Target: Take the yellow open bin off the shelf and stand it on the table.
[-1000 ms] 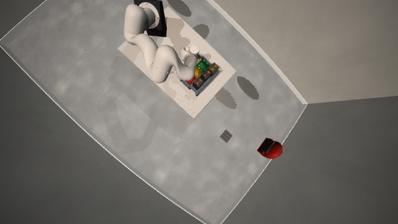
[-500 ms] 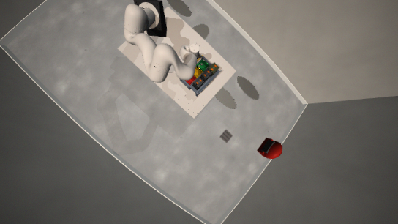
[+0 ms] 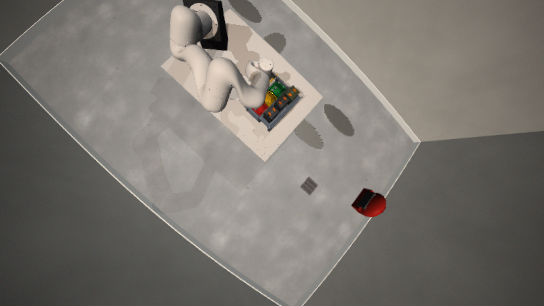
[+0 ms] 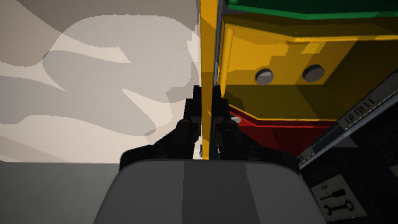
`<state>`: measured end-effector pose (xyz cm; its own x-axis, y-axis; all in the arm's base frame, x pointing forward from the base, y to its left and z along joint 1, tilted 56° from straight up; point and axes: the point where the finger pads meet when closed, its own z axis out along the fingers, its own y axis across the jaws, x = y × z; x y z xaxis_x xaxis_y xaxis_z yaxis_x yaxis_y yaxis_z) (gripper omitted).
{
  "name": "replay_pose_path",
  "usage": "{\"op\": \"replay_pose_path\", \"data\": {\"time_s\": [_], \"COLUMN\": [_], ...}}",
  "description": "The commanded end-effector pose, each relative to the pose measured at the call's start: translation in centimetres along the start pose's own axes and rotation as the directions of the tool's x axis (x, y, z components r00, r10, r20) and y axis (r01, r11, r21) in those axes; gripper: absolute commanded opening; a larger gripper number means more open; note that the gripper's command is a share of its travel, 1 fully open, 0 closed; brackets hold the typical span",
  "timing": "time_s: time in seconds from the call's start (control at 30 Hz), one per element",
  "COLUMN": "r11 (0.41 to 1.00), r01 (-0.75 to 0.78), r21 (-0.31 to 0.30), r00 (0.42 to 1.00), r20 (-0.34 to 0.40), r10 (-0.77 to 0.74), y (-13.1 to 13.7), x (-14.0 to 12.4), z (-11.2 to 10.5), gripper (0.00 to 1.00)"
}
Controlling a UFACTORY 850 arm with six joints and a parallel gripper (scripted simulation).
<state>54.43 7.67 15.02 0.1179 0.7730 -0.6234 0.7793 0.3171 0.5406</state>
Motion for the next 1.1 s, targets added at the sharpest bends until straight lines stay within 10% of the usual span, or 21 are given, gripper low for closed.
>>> {"op": "replay_pose_path", "data": {"time_s": [0.0,0.9,1.07], "r11": [1.0,1.0,1.0], "r01": [0.0,0.0,0.0], "r21": [-0.001,-0.001,-0.001], "r00": [1.0,1.0,1.0], "r20": [0.0,0.0,0.0], "r10": [0.0,0.0,0.0], "y": [0.0,0.0,-4.0], "x": [0.0,0.0,0.0], "z": [-0.4,-0.2,-0.1], "gripper": [0.0,0.0,0.0]}}
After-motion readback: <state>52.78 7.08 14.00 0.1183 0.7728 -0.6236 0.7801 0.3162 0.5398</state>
